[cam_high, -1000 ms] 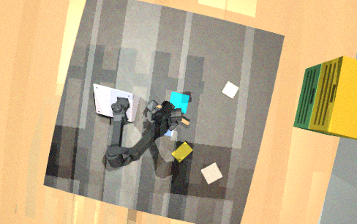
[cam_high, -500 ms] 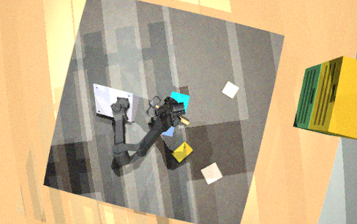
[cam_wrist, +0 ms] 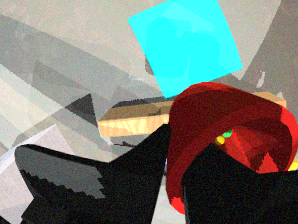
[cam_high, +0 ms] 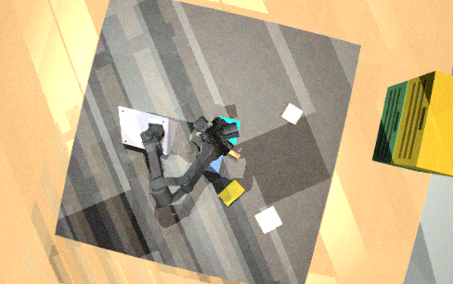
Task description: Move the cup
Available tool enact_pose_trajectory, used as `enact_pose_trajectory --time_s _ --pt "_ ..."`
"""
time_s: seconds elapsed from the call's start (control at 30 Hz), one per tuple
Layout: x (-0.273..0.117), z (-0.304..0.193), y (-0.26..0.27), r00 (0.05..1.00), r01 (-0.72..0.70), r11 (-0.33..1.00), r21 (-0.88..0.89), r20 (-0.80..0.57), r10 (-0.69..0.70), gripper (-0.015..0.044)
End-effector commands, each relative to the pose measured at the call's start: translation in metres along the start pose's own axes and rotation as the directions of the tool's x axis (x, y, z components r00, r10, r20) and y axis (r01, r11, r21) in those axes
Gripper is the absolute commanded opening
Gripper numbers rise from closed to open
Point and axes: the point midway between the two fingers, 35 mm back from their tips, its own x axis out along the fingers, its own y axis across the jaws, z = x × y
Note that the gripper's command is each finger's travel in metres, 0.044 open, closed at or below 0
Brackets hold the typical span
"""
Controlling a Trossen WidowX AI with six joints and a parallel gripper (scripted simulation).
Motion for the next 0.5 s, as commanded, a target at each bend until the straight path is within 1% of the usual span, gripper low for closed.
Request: enact_pose_trajectory --time_s 0.0,0.47 --pt "-0.001 0.008 0.001 1.000 -0.002 1.000 0.000 0.002 0.002 0.0000" --pt "-0.002 0.034 0.006 1.000 -0.002 1.000 0.001 0.003 0.002 0.0000"
